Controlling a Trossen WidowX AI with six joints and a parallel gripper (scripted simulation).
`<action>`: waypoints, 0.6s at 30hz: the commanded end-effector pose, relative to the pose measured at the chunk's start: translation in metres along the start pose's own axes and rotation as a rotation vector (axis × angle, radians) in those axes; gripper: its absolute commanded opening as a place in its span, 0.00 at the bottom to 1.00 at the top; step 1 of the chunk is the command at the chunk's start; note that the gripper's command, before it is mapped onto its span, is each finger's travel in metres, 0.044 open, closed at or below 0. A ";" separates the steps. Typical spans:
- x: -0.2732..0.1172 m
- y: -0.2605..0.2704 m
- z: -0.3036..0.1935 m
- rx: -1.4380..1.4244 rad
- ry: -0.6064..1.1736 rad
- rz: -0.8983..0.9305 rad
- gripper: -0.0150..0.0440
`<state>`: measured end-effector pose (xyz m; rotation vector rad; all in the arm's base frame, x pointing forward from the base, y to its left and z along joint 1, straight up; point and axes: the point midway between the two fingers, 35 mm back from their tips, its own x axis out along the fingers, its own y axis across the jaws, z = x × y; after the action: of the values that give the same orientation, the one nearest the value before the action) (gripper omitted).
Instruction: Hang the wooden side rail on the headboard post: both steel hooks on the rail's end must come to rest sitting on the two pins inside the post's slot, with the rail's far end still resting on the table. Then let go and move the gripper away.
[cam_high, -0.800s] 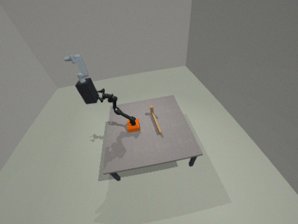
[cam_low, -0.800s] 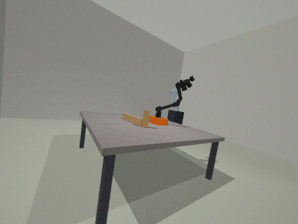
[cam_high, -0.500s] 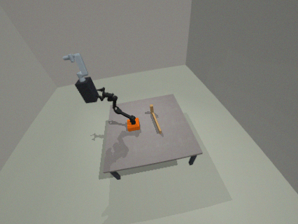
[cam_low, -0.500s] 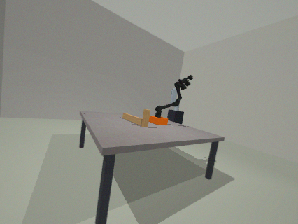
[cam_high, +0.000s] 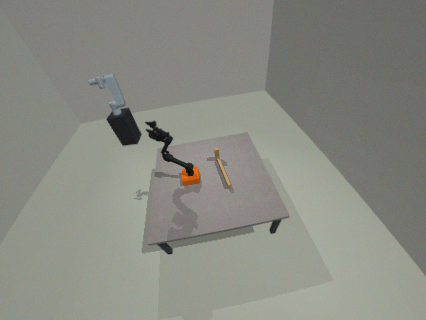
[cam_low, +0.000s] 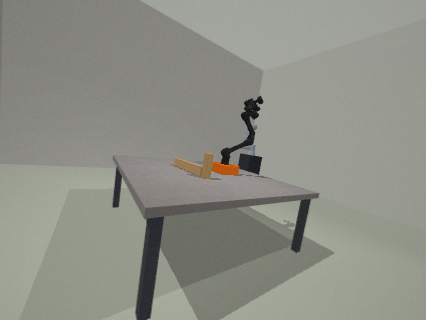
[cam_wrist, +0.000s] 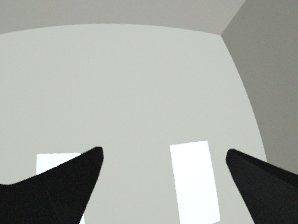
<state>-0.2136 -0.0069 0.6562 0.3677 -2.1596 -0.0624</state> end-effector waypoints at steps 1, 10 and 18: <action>-0.009 -0.022 -0.040 0.092 0.122 -0.047 1.00; -0.040 -0.059 -0.114 0.288 0.357 -0.167 1.00; -0.081 -0.082 -0.172 0.448 0.550 -0.293 1.00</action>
<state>-0.0455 -0.0457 0.6795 0.7770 -1.6500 0.2833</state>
